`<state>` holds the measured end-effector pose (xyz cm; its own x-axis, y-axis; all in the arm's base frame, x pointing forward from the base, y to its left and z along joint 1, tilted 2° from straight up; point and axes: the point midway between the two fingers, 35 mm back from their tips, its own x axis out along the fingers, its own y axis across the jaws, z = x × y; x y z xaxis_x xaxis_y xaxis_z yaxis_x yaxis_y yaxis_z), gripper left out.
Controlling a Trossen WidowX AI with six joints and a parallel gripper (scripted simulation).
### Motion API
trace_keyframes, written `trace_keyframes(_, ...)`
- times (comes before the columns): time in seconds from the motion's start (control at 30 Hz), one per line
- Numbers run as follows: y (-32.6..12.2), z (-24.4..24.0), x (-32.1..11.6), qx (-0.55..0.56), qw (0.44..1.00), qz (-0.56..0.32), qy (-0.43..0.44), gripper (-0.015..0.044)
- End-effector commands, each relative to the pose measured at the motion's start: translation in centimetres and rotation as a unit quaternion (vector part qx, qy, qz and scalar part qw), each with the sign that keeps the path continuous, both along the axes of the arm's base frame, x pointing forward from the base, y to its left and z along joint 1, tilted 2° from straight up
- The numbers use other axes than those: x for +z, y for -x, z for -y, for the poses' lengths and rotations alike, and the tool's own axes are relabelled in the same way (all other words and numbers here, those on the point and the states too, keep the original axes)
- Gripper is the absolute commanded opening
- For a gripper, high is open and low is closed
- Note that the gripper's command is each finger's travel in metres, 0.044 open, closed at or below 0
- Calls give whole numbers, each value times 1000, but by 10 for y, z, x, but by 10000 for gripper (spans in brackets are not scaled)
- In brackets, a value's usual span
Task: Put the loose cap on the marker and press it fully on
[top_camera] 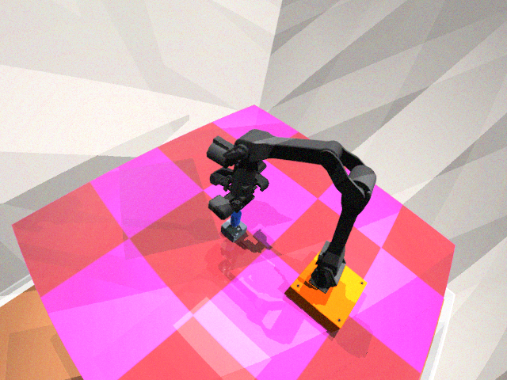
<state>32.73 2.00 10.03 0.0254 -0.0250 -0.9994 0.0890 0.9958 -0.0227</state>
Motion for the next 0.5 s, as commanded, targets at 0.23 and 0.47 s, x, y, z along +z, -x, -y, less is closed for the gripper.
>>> trace_keyframes(0.23, 0, 1, -17, -1, 1000, -2, 2, 0)
trace_keyframes(0.47, -2, 1, -14, -1, 1000, 5, 0, 0)
